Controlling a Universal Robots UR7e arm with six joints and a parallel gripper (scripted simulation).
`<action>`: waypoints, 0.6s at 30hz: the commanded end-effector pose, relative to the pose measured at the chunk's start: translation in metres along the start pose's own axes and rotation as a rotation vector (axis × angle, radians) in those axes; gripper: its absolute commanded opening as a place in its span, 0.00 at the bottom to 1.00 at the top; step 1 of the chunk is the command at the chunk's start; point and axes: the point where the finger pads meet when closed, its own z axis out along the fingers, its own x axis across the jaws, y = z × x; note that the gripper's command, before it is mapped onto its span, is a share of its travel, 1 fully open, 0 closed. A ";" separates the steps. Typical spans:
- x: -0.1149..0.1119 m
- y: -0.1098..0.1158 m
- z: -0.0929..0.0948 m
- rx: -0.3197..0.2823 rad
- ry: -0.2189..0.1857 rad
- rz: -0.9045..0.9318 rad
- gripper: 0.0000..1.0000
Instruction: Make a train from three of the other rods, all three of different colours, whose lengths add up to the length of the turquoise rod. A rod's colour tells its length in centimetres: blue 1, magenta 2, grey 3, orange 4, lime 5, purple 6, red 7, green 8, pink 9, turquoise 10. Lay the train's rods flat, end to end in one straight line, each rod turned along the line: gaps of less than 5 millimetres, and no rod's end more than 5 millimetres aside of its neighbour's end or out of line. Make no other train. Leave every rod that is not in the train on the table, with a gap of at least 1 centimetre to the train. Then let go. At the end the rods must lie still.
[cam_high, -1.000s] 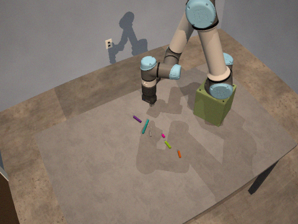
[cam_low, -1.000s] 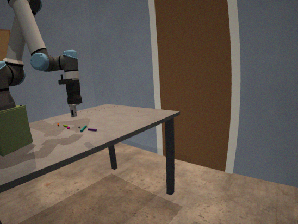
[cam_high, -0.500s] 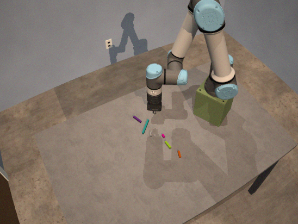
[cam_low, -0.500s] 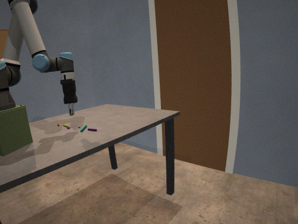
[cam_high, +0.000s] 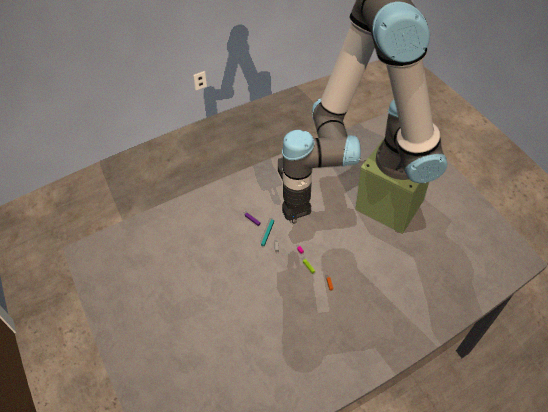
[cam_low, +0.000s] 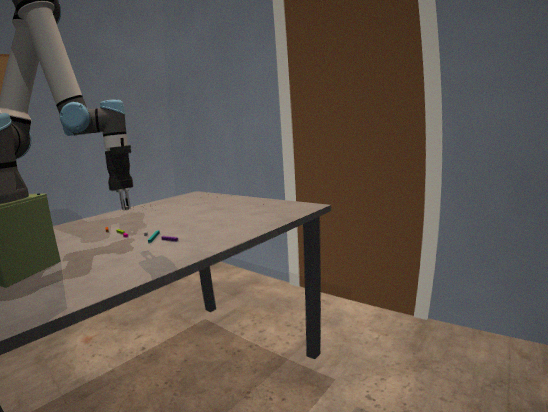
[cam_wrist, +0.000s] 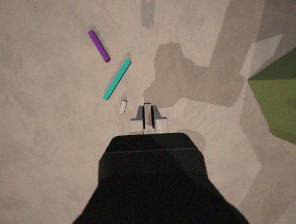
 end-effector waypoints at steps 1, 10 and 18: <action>0.003 0.018 0.000 0.000 -0.001 -0.145 0.24; 0.003 0.022 0.000 0.000 -0.001 -0.175 0.24; 0.003 0.022 0.000 0.000 -0.001 -0.175 0.24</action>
